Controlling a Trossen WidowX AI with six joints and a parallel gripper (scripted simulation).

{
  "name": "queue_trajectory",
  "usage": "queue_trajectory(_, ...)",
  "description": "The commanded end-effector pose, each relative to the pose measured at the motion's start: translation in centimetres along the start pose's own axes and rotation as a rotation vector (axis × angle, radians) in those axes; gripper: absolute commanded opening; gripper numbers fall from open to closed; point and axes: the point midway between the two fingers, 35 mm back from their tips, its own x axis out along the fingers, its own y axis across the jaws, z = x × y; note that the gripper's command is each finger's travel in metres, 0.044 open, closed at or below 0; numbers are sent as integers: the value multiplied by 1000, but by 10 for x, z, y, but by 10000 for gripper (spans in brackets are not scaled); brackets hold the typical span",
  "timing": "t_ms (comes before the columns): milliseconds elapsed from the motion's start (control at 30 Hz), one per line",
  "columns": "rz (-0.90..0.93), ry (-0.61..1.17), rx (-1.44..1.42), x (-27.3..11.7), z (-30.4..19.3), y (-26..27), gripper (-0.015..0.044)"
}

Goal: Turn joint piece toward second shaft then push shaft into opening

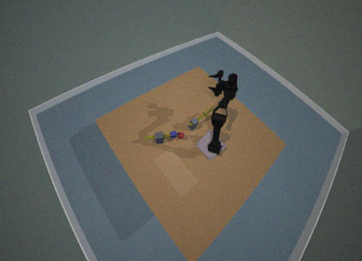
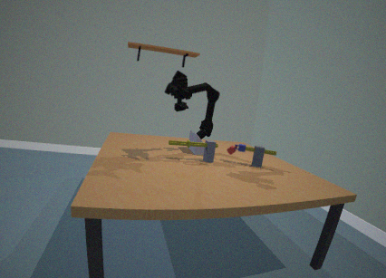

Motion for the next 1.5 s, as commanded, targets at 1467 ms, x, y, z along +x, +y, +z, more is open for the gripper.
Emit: queue_trajectory(1467, 401, 631, 1167, 141, 200, 148, 440)
